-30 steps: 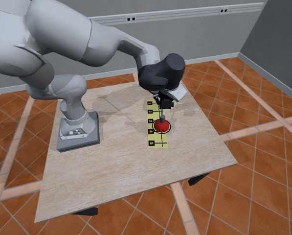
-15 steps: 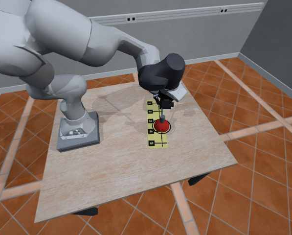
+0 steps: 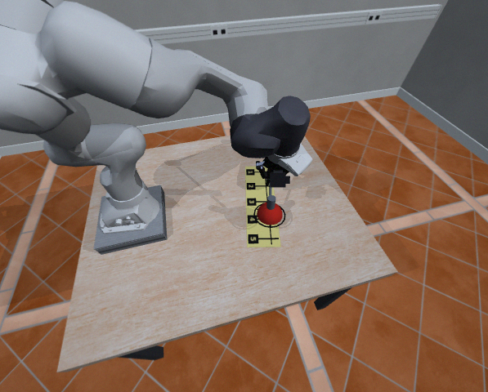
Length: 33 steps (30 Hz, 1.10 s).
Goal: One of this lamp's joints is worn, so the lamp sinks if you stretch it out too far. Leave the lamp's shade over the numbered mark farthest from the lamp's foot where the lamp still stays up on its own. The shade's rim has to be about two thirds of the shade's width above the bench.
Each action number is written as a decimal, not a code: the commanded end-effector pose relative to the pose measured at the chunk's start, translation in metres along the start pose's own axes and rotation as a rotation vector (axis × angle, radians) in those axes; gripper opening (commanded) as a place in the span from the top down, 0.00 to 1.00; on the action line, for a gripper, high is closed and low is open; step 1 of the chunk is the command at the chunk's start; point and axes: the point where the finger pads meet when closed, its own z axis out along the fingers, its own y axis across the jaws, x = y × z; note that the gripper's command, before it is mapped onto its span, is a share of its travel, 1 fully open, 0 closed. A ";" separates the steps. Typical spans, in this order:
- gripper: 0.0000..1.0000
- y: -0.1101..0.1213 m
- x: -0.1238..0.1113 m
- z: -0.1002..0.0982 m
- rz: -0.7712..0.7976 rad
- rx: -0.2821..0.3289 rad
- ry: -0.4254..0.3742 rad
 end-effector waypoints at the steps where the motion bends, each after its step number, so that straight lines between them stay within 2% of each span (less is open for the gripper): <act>1: 0.90 -0.003 0.022 -0.004 -0.004 0.008 0.010; 20: 0.90 -0.004 0.064 -0.003 -0.006 0.008 0.010; 33: 0.90 -0.004 0.064 -0.003 -0.006 0.008 0.010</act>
